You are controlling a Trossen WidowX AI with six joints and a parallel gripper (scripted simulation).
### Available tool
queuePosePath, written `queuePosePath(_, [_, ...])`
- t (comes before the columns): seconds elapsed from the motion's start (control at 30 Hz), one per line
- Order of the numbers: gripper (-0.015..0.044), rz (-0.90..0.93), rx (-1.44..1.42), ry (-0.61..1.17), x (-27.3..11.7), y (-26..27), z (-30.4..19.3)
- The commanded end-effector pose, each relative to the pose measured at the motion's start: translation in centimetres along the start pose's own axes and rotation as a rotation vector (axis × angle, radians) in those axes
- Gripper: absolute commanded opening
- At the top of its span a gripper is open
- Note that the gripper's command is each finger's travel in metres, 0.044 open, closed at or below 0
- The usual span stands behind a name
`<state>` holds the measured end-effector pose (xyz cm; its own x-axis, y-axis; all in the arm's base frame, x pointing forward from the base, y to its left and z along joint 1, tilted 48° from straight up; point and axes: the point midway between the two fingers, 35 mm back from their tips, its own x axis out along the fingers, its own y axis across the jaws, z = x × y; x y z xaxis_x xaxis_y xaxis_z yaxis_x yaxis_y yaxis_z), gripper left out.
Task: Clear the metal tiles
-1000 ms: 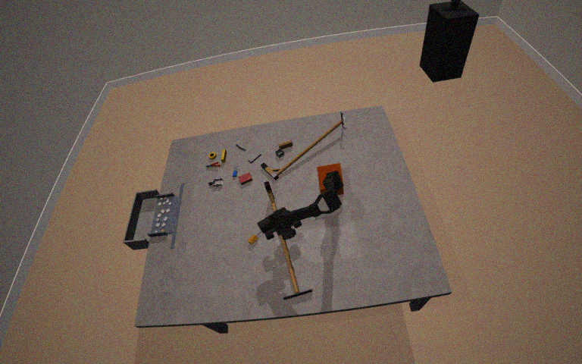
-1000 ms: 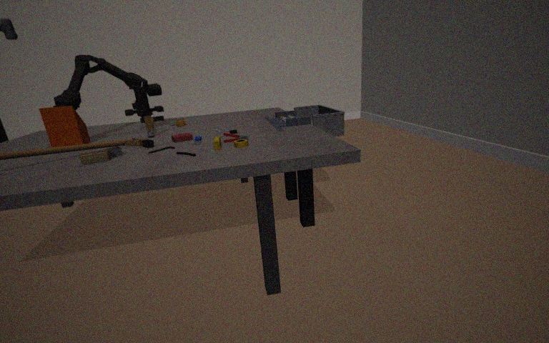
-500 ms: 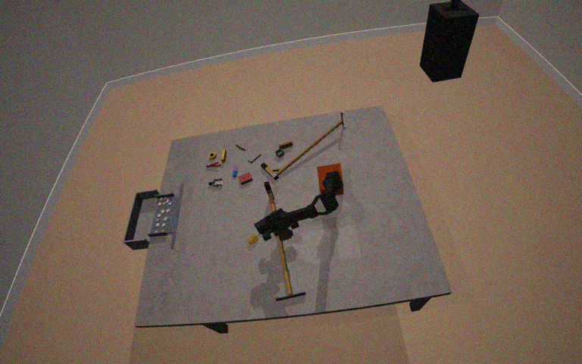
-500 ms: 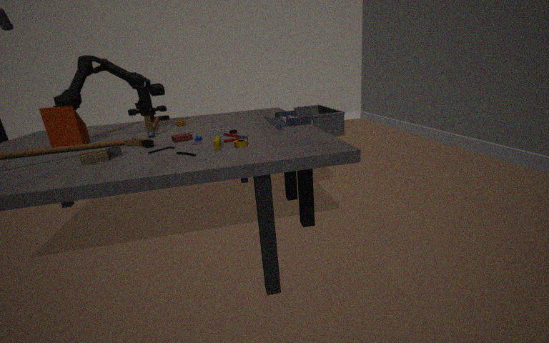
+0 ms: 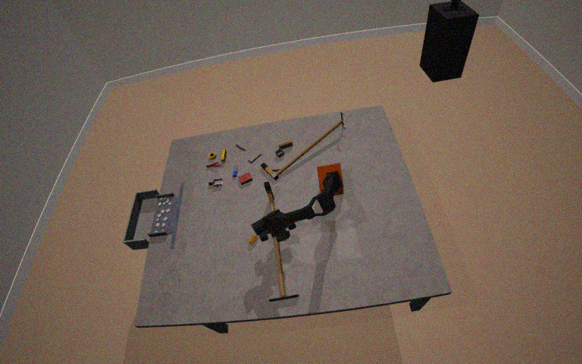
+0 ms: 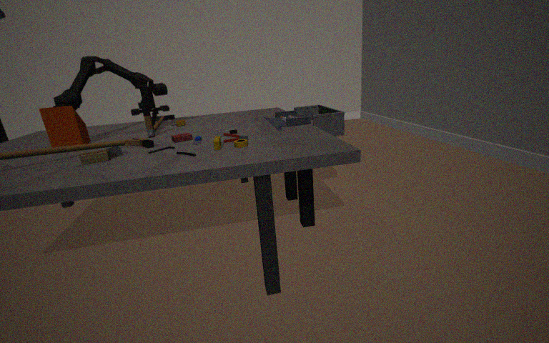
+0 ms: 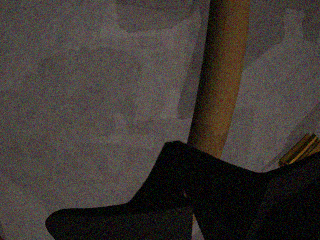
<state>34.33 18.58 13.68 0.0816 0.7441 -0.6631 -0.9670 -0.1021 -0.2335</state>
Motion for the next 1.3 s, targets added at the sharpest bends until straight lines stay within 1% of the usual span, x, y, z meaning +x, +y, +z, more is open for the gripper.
queuePosePath(0.0, [0.0000, 0.005, -0.009, -0.005, 0.4, -0.4, 0.0])
queuePosePath(0.1, [0.0000, 0.005, -0.009, -0.005, 0.5, -0.7, 0.0])
queuePosePath(0.97, [0.0000, 0.002, 0.001, 0.005, -9.3, -0.5, -0.2])
queuePosePath(1.07, [0.0000, 0.002, 0.002, 0.004, -9.9, -0.4, -0.2])
queuePosePath(1.13, [0.0000, 0.002, 0.017, 0.004, -10.2, -0.2, -0.1])
queuePosePath(1.27, [0.0000, 0.006, 0.107, 0.006, -12.1, 1.2, 0.0])
